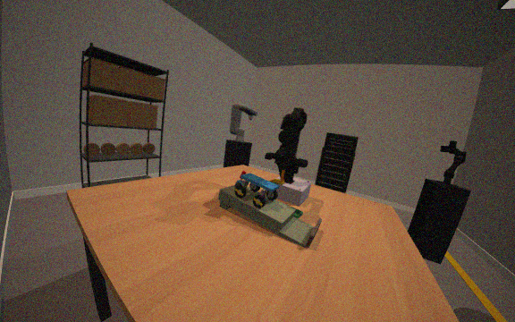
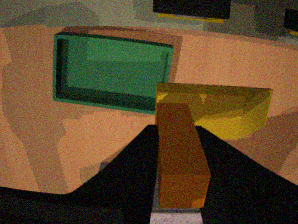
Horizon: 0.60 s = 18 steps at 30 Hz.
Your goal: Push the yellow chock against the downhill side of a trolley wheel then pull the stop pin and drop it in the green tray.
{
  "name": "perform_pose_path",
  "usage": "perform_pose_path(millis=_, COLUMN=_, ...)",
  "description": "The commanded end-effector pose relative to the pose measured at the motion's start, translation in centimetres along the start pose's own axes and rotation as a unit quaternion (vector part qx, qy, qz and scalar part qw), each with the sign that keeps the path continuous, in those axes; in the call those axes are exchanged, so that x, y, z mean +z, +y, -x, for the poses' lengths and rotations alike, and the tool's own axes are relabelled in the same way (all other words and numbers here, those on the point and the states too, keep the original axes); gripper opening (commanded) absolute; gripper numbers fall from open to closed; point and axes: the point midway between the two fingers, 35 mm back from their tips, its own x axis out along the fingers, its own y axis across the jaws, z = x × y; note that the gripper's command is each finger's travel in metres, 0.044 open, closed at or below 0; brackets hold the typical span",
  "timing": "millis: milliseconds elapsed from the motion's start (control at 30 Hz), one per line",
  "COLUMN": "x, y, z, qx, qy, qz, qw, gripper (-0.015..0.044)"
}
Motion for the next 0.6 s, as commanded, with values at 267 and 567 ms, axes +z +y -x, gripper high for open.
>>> perform_pose_path(millis=267, x=1.0, y=4.4, z=-0.4, qx=0.0, qy=-0.002, qz=-0.002, qw=1.0, gripper=0.0)
perform_pose_path(millis=567, x=2.0, y=8.4, z=-0.7, qx=0.002, qy=-0.002, qz=-0.003, qw=1.0, gripper=0.0)
